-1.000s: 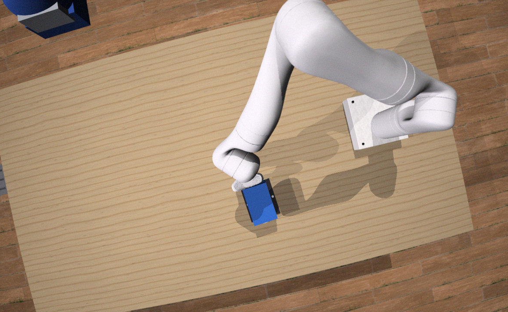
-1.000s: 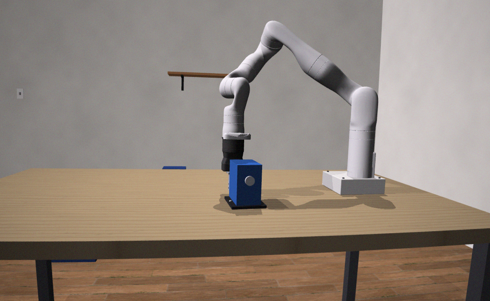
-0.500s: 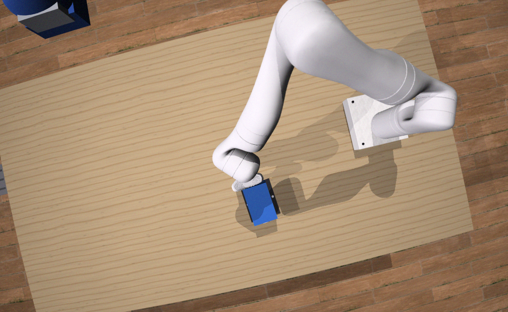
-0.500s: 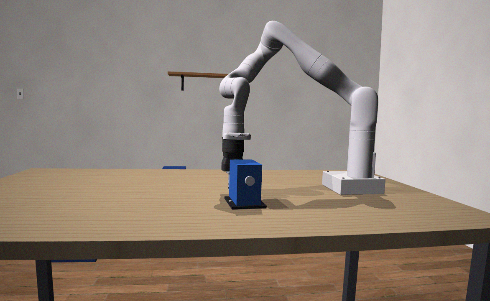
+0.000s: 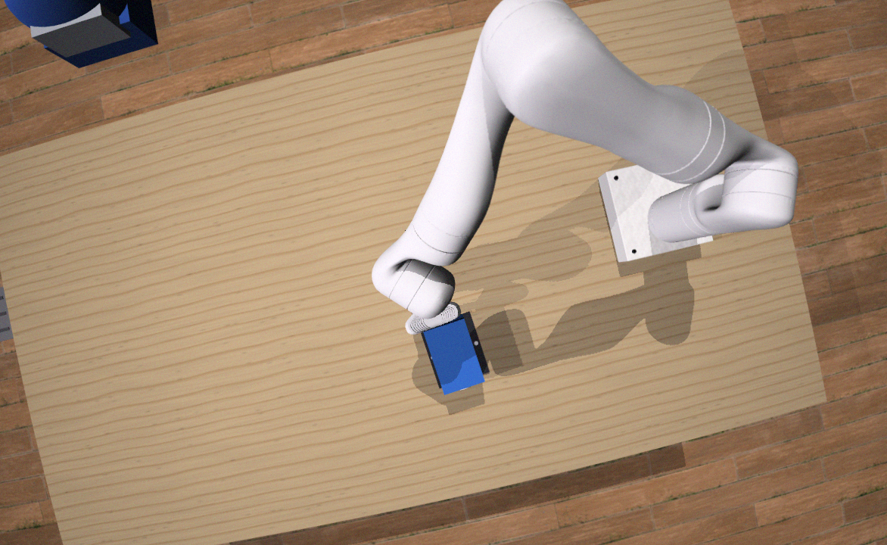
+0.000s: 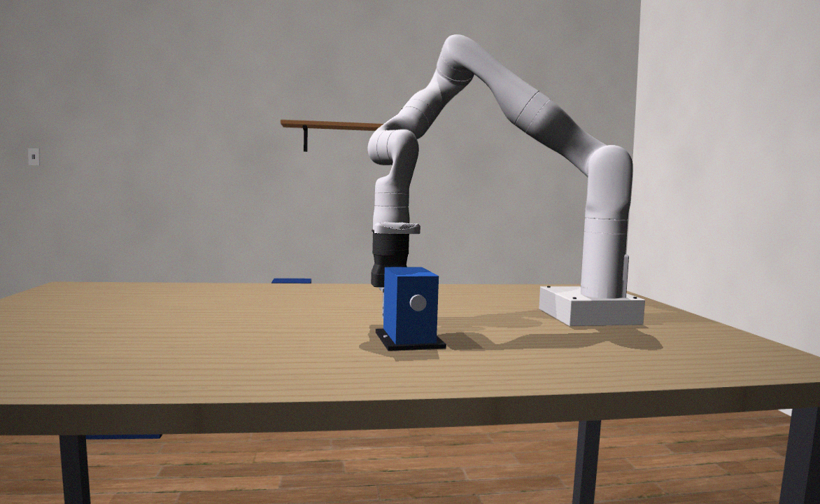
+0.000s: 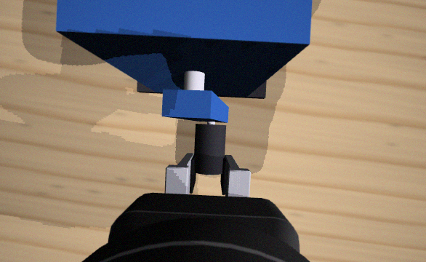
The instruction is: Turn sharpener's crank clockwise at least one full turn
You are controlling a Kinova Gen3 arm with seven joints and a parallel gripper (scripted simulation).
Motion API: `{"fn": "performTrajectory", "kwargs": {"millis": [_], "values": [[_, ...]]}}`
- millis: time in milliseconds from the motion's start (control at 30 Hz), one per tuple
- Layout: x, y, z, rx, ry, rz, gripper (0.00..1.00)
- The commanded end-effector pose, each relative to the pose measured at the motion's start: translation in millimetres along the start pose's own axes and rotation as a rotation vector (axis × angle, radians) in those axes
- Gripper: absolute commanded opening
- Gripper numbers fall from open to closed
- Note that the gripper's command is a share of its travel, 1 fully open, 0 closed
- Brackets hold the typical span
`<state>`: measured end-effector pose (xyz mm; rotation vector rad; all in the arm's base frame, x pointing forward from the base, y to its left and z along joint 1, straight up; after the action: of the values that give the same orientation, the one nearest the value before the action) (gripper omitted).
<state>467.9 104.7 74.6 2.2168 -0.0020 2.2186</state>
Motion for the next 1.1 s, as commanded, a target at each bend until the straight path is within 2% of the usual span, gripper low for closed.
{"fn": "performTrajectory", "kwargs": {"millis": [0, 667, 1067], "values": [[0.5, 0.4, -1.7, 0.001, 0.0, -0.001, 0.0], [2.9, 6.1, -24.8, 0.001, 0.0, -0.001, 0.0], [19.8, 12.1, -48.7, 0.001, 0.0, -0.001, 0.0]]}}
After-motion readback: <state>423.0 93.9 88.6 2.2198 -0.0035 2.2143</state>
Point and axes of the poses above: the point where the finger pads meet when closed, its own x axis back along the fingers, its own z axis across the jaws, y = z × x, the point moved 10 cm from there along x, back along the fingers, and after that the axes turned 14 degrees about -x, right-handed, at the moved point
